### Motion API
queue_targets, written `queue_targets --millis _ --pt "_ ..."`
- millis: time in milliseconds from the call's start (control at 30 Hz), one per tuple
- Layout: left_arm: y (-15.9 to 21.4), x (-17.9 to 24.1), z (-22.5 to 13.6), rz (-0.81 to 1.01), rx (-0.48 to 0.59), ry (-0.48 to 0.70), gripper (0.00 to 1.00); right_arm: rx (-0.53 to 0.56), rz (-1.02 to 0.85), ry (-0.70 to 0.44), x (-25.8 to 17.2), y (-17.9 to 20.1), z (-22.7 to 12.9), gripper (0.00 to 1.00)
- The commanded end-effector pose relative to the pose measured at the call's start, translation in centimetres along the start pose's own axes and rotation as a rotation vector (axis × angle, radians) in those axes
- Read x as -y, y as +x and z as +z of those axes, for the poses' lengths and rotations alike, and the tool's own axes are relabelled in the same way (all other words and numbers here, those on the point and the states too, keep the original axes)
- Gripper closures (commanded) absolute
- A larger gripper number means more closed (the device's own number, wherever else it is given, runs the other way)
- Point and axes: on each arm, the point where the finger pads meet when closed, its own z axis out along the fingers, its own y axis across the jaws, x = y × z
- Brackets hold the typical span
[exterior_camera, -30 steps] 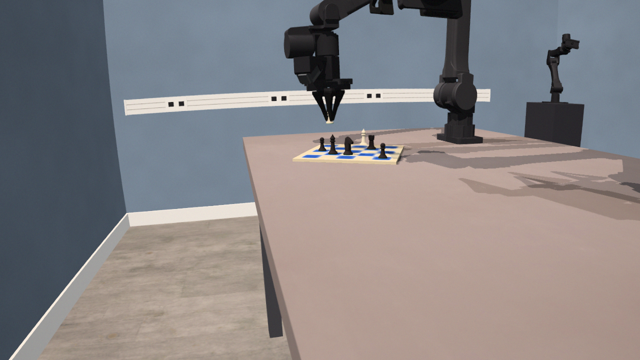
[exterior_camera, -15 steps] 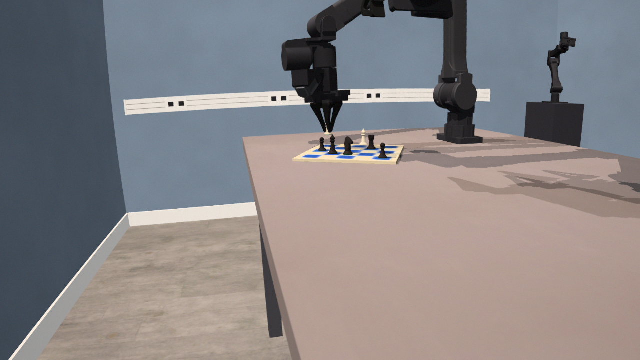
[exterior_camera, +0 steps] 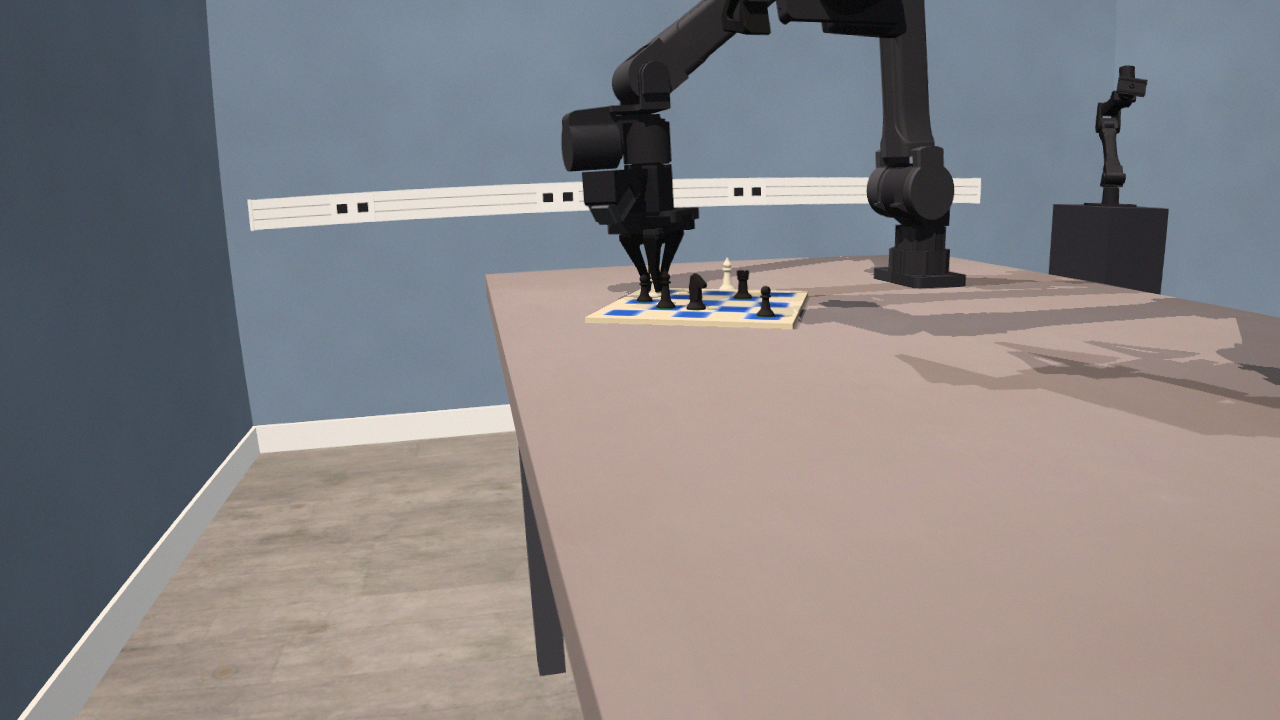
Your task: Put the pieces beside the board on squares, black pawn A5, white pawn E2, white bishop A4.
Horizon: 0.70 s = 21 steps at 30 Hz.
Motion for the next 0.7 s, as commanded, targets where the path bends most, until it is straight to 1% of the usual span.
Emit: queue_targets --millis 0,33,100,167,367,467,600,633,667 --pt "-3.1 -1.3 0.4 0.061 0.039 -0.008 0.0 0.049 -0.009 0.036 1.7 -1.5 -1.4 0.97" --pt "-3.1 -1.3 0.4 0.061 0.039 -0.008 0.0 0.056 -0.01 0.042 1.5 -1.4 -1.6 0.97" --pt "-3.1 -1.3 0.4 0.061 0.039 -0.008 0.0 0.068 -0.01 0.052 1.5 -1.5 -2.2 0.74" --pt "-2.9 -1.2 0.8 0.062 0.031 -0.005 0.0 0.088 -0.01 0.068 1.6 -2.7 -3.5 0.53" --pt "-1.3 -1.5 2.2 0.041 -0.018 -0.003 0.0 0.115 -0.005 0.086 1.1 -3.5 -5.9 0.53" --pt "-0.7 -1.8 2.8 0.032 -0.033 -0.004 0.0 0.115 0.007 0.087 1.5 -3.0 -7.0 0.53" --pt "-0.4 -2.2 3.1 0.023 -0.035 -0.008 0.0 0.103 0.007 0.08 2.4 -2.6 -7.0 0.53" --pt "-0.5 -2.2 3.3 0.019 -0.031 -0.006 0.0 0.105 0.004 0.082 2.5 -2.6 -7.6 0.42" --pt "-0.8 -2.1 3.6 0.017 -0.023 0.002 0.0 0.108 0.031 0.082 2.6 -2.5 -8.1 0.4"
